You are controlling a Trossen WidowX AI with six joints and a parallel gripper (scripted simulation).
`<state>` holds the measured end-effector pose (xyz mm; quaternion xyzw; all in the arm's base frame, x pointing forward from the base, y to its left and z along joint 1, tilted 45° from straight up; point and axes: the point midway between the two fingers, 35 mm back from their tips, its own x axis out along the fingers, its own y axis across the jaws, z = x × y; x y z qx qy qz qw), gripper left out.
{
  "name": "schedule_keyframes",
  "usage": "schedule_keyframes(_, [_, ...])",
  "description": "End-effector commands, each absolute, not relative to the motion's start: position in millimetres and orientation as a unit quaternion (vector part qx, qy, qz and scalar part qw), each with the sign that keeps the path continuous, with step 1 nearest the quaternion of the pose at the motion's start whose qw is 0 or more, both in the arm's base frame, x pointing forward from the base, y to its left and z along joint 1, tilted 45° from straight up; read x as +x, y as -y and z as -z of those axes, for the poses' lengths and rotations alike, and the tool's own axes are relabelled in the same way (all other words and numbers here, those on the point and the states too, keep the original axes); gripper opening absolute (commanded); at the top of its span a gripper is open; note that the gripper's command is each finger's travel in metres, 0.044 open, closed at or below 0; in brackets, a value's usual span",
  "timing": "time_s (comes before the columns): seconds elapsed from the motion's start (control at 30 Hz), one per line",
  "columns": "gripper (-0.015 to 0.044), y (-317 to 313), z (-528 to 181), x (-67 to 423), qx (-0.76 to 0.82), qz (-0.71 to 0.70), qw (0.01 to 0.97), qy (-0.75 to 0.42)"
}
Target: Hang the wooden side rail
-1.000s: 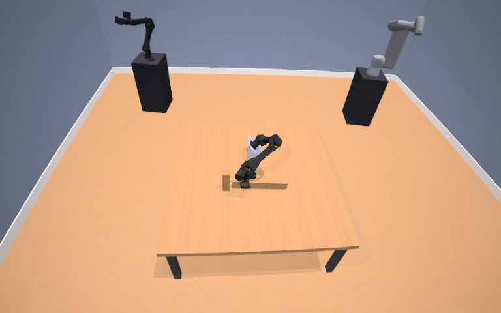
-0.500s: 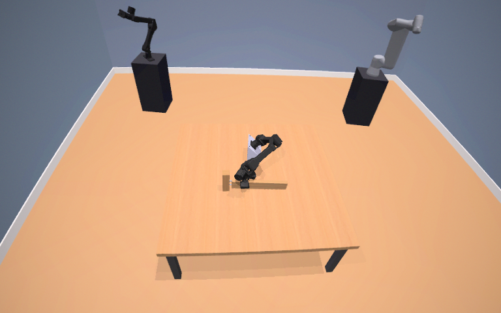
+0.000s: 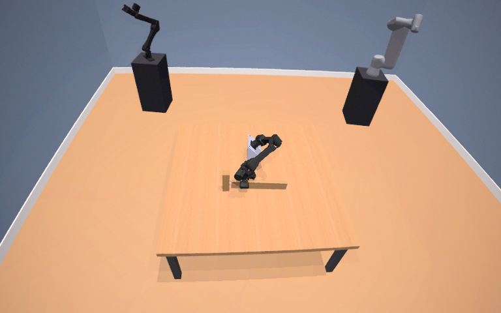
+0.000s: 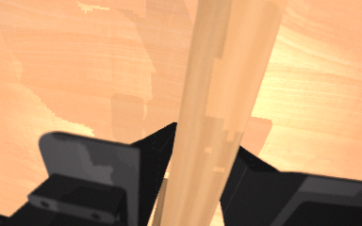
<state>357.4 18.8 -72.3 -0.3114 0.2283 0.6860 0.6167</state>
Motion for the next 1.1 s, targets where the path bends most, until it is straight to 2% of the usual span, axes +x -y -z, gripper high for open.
schedule_keyframes(0.0, [0.0000, -14.1, 71.5, 359.9, -0.315, -0.683, 0.618, -0.229])
schedule_keyframes(1.07, [0.0000, -11.6, 73.0, 361.7, -0.315, -0.683, 0.618, -0.229])
